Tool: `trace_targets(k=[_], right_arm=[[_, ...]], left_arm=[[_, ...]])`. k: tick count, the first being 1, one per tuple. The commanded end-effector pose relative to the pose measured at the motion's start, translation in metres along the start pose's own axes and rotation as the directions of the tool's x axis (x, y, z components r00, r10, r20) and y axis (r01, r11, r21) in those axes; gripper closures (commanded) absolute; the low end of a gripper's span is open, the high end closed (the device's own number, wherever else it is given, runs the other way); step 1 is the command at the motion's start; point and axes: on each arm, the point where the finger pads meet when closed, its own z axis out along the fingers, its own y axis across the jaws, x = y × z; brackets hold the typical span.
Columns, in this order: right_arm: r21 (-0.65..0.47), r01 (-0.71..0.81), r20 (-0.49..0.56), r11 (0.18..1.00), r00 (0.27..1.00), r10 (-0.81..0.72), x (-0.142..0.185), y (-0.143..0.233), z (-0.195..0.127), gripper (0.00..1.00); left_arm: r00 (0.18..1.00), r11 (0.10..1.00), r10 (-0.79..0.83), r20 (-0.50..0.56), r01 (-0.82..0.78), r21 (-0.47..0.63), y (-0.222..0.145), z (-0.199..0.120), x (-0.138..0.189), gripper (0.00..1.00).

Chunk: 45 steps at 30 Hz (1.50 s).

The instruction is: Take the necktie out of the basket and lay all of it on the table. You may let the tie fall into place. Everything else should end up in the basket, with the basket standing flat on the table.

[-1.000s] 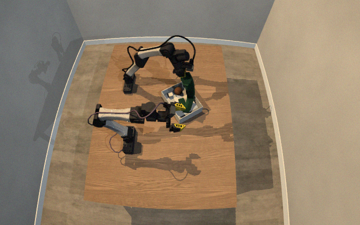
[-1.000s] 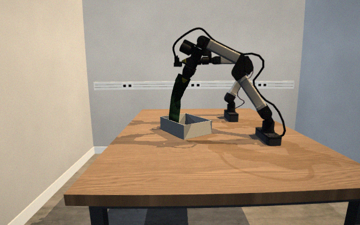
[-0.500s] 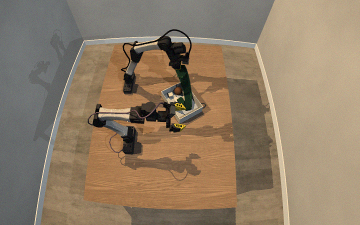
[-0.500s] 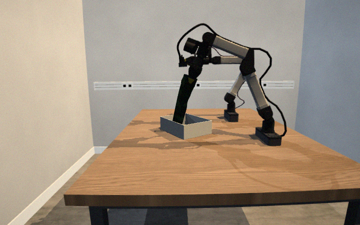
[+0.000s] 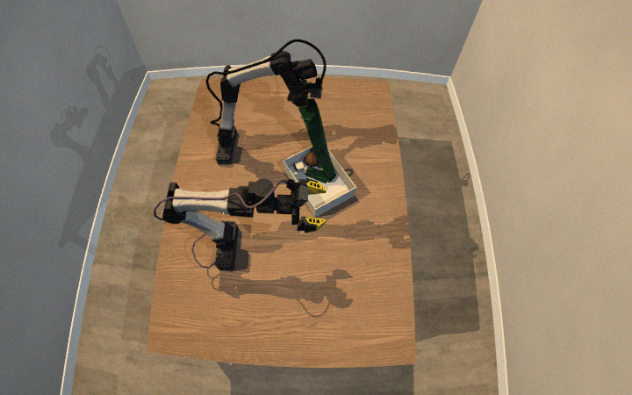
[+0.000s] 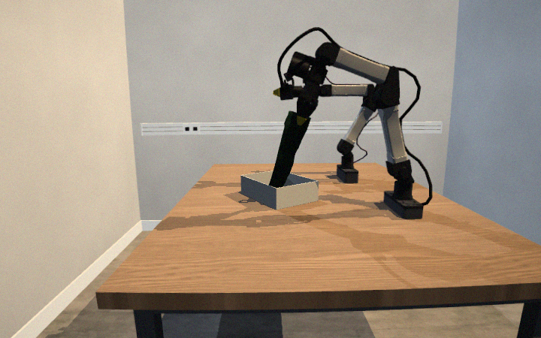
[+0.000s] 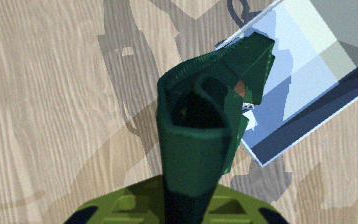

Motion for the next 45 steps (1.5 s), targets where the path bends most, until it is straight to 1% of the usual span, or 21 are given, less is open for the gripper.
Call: trace_targets(k=[1, 3, 5, 20, 22, 37, 39, 45], right_arm=[[0.000, 0.000, 0.008, 1.000, 1.000, 0.000, -0.002, 0.000, 0.000, 0.00], [0.000, 0.000, 0.008, 1.000, 1.000, 0.000, -0.002, 0.000, 0.000, 0.00], [0.000, 0.000, 0.008, 1.000, 1.000, 0.000, -0.002, 0.000, 0.000, 0.00], [0.000, 0.000, 0.007, 1.000, 1.000, 0.000, -0.002, 0.000, 0.000, 0.00], [0.000, 0.000, 0.007, 1.000, 1.000, 0.000, -0.002, 0.000, 0.000, 0.00], [0.000, 0.000, 0.007, 1.000, 1.000, 0.000, -0.002, 0.000, 0.000, 0.00], [0.000, 0.000, 0.007, 1.000, 1.000, 0.000, -0.002, 0.000, 0.000, 0.00], [0.000, 0.000, 0.006, 1.000, 1.000, 0.000, -0.001, 0.000, 0.000, 0.00]], left_arm=[[0.947, 0.998, 0.061, -0.314, -0.048, 0.048, 0.017, -0.022, 0.013, 0.93], [0.947, 0.998, 0.061, -0.316, -0.048, 0.048, 0.029, -0.024, 0.020, 0.93], [0.947, 0.998, 0.061, -0.316, -0.048, 0.048, 0.029, -0.024, 0.020, 0.93], [0.945, 0.998, 0.060, -0.322, -0.048, 0.044, 0.115, -0.041, 0.076, 0.93], [0.945, 0.998, 0.060, -0.321, -0.048, 0.044, 0.115, -0.041, 0.076, 0.93], [0.944, 0.998, 0.059, -0.324, -0.049, 0.039, 0.191, -0.057, 0.125, 0.93], [0.944, 0.998, 0.059, -0.323, -0.049, 0.038, 0.191, -0.057, 0.125, 0.93], [0.943, 0.998, 0.059, -0.327, -0.049, 0.039, 0.215, -0.062, 0.141, 0.93]])
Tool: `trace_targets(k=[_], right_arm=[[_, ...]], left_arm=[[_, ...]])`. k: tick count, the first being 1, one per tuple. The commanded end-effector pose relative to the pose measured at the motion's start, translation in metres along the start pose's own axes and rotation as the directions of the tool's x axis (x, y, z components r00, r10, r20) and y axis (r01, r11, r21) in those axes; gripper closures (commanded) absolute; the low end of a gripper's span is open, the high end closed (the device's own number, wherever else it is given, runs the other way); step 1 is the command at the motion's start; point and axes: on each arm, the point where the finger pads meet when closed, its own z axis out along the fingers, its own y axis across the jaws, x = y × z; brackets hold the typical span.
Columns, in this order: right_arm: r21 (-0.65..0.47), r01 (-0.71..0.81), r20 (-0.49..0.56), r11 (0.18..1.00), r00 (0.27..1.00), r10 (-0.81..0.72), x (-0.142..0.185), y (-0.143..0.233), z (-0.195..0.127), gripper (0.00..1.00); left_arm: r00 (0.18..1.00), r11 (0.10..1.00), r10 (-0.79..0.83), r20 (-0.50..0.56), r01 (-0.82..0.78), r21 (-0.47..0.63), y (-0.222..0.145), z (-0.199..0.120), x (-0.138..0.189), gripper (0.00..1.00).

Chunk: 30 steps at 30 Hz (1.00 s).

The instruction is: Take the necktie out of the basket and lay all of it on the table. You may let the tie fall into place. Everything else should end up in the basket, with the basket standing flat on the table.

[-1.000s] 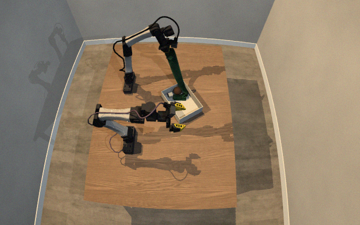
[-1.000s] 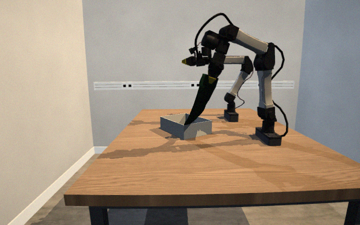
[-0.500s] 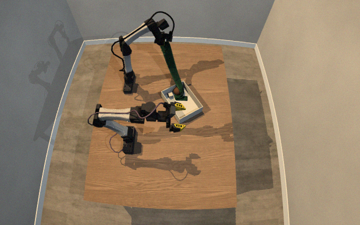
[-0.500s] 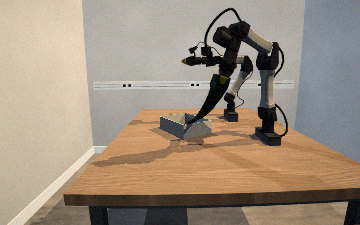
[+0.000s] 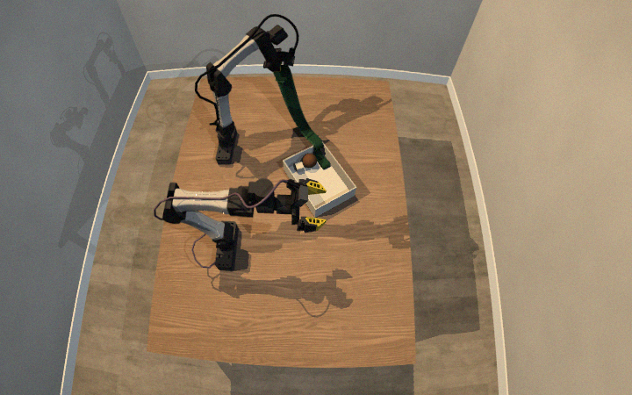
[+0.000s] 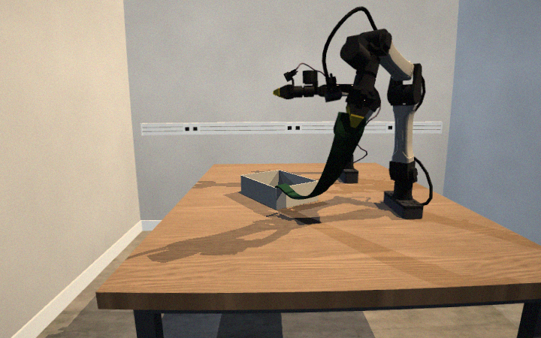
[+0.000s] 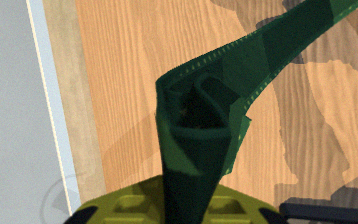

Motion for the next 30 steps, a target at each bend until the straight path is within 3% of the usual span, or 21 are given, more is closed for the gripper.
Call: trace_targets(k=[1, 18, 30], right_arm=[[0.000, 0.000, 0.008, 1.000, 1.000, 0.000, -0.002, 0.000, 0.000, 0.00], [0.000, 0.000, 0.007, 1.000, 1.000, 0.000, -0.002, 0.000, 0.000, 0.00], [0.000, 0.000, 0.007, 1.000, 1.000, 0.000, -0.002, 0.000, 0.000, 0.00]], left_arm=[[0.974, 0.971, 0.069, -0.216, -0.017, 0.237, 0.018, -0.009, 0.006, 0.93], [0.975, 0.973, 0.068, -0.212, -0.018, 0.229, 0.055, -0.006, 0.033, 0.93], [0.975, 0.973, 0.069, -0.213, -0.019, 0.229, 0.059, -0.003, 0.036, 0.93]])
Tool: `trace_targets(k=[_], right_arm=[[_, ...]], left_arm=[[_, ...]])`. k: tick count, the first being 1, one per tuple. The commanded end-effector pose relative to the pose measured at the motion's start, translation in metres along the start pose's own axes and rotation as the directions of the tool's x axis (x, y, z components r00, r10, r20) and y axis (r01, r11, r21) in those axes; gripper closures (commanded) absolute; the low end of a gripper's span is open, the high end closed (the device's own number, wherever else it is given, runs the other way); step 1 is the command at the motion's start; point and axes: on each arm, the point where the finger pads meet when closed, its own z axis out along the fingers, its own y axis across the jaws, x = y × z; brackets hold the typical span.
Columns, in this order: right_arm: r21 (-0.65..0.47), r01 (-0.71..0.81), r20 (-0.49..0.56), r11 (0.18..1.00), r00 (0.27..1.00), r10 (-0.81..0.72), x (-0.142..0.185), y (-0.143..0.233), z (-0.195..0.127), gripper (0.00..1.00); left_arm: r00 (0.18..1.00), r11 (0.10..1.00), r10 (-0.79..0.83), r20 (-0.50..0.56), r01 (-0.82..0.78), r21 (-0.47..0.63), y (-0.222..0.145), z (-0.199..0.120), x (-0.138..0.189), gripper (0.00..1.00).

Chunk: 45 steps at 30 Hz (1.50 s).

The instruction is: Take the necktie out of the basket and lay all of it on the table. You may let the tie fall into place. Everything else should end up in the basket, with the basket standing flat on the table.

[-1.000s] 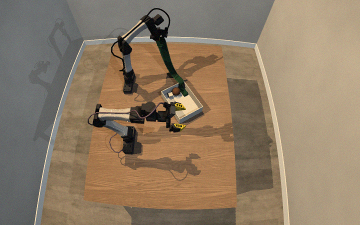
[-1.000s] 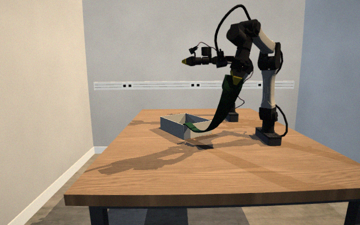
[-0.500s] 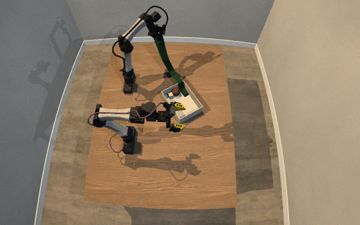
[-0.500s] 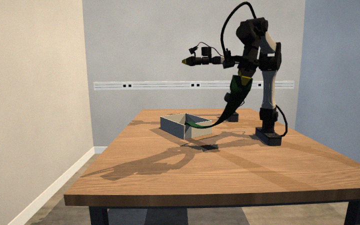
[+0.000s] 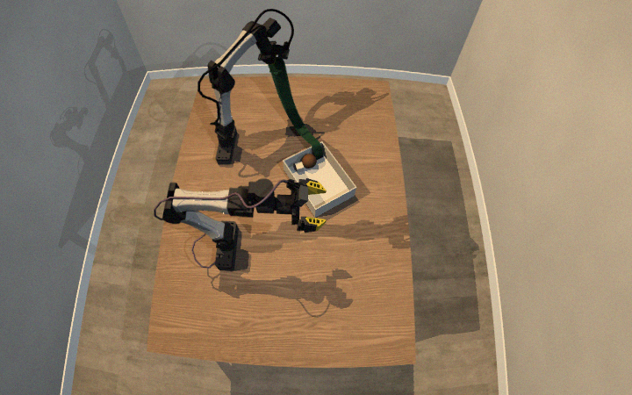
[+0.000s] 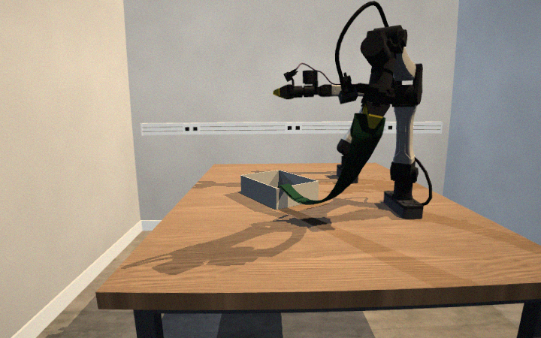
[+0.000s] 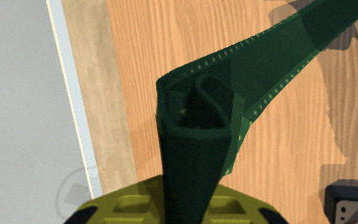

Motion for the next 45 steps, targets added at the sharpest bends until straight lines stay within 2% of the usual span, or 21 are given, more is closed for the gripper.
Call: trace_targets(k=[1, 13, 15, 30, 32, 45], right_arm=[[0.000, 0.000, 0.008, 1.000, 1.000, 0.000, -0.002, 0.000, 0.000, 0.00], [0.000, 0.000, 0.008, 1.000, 1.000, 0.000, -0.002, 0.000, 0.000, 0.00], [0.000, 0.000, 0.008, 1.000, 1.000, 0.000, -0.002, 0.000, 0.000, 0.00], [0.000, 0.000, 0.007, 1.000, 1.000, 0.000, -0.002, 0.000, 0.000, 0.00], [0.000, 0.000, 0.007, 1.000, 1.000, 0.000, -0.002, 0.000, 0.000, 0.00], [0.000, 0.000, 0.006, 1.000, 1.000, 0.000, -0.002, 0.000, 0.000, 0.00]], left_arm=[[0.985, 0.962, 0.042, -0.170, 0.006, 0.275, 0.006, -0.004, -0.001, 0.93], [0.983, 0.957, 0.045, -0.179, 0.009, 0.289, -0.010, 0.048, 0.009, 0.93], [0.983, 0.957, 0.045, -0.179, 0.009, 0.289, -0.010, 0.048, 0.009, 0.93], [0.982, 0.957, 0.044, -0.182, 0.011, 0.289, -0.041, 0.150, 0.030, 0.93], [0.982, 0.957, 0.044, -0.182, 0.011, 0.289, -0.041, 0.150, 0.030, 0.93], [0.982, 0.957, 0.041, -0.182, 0.014, 0.288, -0.062, 0.223, 0.046, 0.93]])
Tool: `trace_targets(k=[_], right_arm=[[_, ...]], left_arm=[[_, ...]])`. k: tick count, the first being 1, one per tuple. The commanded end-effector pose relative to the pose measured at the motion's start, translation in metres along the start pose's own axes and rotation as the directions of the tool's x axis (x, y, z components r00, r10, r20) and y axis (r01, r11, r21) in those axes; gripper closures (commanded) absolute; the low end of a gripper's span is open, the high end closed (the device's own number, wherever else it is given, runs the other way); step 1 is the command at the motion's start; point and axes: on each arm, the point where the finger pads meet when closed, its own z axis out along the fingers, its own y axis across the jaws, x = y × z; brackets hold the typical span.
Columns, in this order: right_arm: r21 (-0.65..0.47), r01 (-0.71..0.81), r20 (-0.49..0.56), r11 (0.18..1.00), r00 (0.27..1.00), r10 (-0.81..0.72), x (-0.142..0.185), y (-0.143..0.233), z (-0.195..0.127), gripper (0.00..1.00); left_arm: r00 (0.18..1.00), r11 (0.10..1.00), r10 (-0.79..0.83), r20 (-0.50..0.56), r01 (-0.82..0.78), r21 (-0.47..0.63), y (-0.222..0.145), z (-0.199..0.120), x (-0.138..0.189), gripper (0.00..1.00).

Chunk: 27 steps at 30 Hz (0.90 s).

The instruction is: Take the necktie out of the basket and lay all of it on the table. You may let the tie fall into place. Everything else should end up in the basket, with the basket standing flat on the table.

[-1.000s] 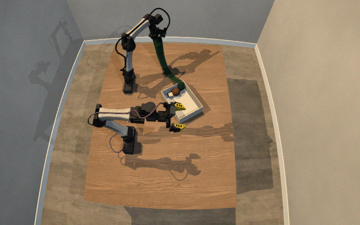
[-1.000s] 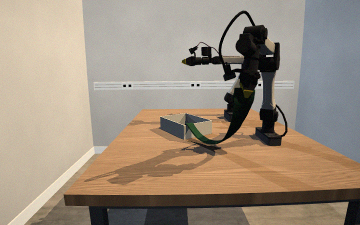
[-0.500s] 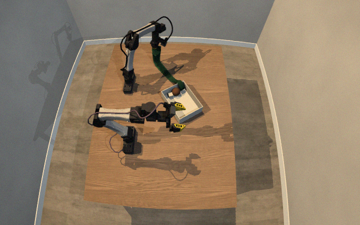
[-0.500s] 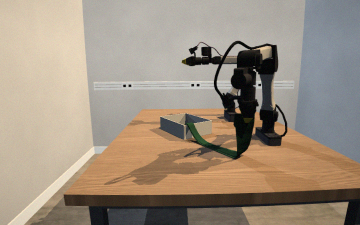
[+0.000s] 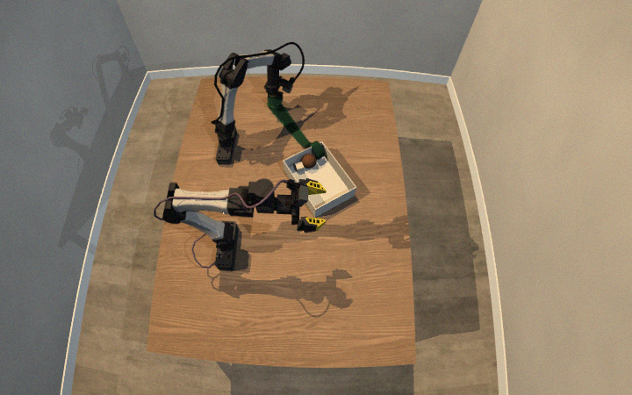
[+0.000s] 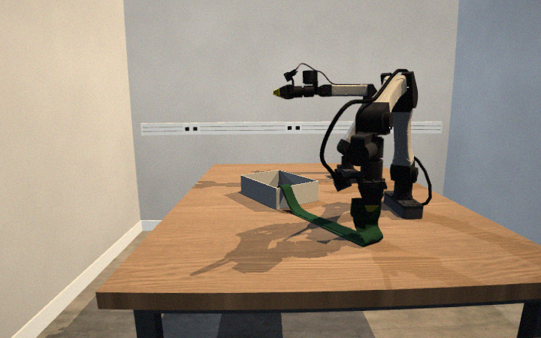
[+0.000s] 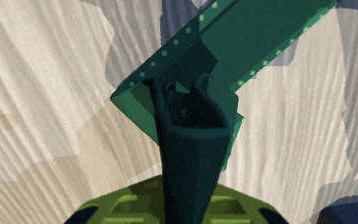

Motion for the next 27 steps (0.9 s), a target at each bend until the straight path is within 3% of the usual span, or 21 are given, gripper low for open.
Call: trace_targets(k=[1, 10, 19, 21, 27], right_arm=[[0.000, 0.000, 0.008, 1.000, 1.000, 0.000, -0.002, 0.000, 0.000, 0.00], [0.000, 0.000, 0.007, 1.000, 1.000, 0.000, -0.002, 0.000, 0.000, 0.00], [0.000, 0.000, 0.007, 1.000, 1.000, 0.000, -0.002, 0.000, 0.000, 0.00], [0.000, 0.000, 0.007, 1.000, 1.000, 0.000, -0.002, 0.000, 0.000, 0.00], [0.000, 0.000, 0.007, 1.000, 1.000, 0.000, -0.002, 0.000, 0.000, 0.00]], left_arm=[[1.000, 0.998, 0.008, 0.026, -0.007, -0.065, 0.018, 0.014, -0.007, 0.93], [1.000, 0.998, 0.009, 0.027, -0.007, -0.066, 0.019, 0.027, -0.007, 0.93], [1.000, 0.998, 0.009, 0.027, -0.007, -0.066, 0.019, 0.027, -0.007, 0.46], [1.000, 0.998, 0.009, 0.027, -0.007, -0.066, 0.019, 0.027, -0.007, 0.46], [1.000, 0.998, 0.009, 0.028, -0.007, -0.069, 0.020, 0.027, -0.007, 0.15]])
